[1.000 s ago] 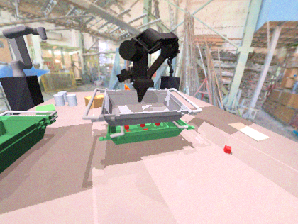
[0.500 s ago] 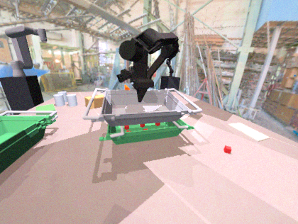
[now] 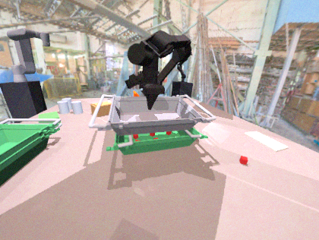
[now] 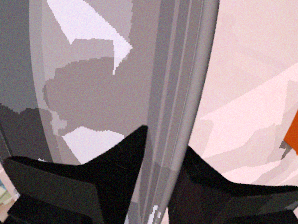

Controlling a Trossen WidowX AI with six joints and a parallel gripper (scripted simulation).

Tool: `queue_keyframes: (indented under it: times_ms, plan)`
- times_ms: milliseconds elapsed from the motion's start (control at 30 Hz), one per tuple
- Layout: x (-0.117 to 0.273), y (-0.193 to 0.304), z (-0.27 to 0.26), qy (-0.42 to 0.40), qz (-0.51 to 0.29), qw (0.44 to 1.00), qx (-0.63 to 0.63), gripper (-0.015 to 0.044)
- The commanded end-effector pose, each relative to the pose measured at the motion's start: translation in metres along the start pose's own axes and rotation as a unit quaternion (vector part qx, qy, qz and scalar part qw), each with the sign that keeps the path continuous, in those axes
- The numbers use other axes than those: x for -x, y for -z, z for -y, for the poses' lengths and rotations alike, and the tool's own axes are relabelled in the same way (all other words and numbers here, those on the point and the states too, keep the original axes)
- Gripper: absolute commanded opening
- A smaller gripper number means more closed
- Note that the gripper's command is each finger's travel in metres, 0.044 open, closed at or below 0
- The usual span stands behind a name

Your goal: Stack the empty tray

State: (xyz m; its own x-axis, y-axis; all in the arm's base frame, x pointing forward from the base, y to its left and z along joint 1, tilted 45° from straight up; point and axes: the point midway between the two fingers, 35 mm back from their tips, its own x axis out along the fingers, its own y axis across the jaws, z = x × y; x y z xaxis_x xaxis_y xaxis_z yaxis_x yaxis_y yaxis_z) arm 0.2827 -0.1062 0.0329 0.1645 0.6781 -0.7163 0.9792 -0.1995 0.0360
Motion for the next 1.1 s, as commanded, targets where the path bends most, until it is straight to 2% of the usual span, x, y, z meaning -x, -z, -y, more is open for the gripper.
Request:
queue_keyframes:
  times_ms: [0,1067]
  plan:
    - [-0.0067,0.0030,0.0024,0.007,-0.001,1.000,0.003,0.0000]
    - [-0.0139,0.0061,0.0052,0.012,-0.002,1.000,0.006,0.0000]
